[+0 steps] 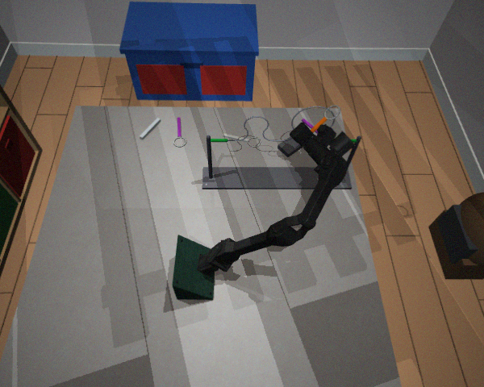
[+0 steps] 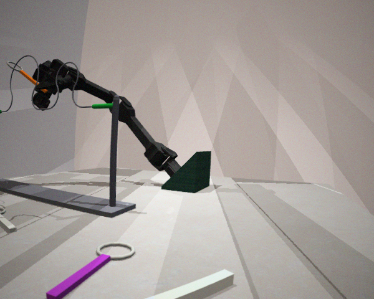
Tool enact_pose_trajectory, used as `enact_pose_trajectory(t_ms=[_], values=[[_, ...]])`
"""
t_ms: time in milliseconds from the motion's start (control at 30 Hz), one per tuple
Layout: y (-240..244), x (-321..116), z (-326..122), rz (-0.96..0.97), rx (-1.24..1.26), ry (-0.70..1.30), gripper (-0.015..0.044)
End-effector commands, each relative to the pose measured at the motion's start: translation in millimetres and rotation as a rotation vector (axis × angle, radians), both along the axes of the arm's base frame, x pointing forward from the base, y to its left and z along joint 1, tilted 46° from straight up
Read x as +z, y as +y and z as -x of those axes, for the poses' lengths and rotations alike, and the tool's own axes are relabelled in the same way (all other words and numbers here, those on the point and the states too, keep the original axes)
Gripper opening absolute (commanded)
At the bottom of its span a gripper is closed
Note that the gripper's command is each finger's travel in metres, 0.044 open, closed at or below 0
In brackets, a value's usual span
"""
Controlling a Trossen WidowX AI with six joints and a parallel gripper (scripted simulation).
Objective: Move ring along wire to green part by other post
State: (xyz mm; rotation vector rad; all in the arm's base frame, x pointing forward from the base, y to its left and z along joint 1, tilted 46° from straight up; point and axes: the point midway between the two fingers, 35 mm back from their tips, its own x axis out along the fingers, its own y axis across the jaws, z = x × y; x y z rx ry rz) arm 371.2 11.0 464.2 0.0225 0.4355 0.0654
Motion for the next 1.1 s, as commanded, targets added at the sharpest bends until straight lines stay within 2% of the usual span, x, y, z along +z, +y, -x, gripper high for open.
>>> enact_pose_trajectory(t_ms=[0, 1067], values=[[-2.0, -0.5, -0.3, 0.062, -0.003, -0.009, -0.0150], [-17.4, 1.5, -3.3, 0.490, -0.022, -0.076, -0.0150]])
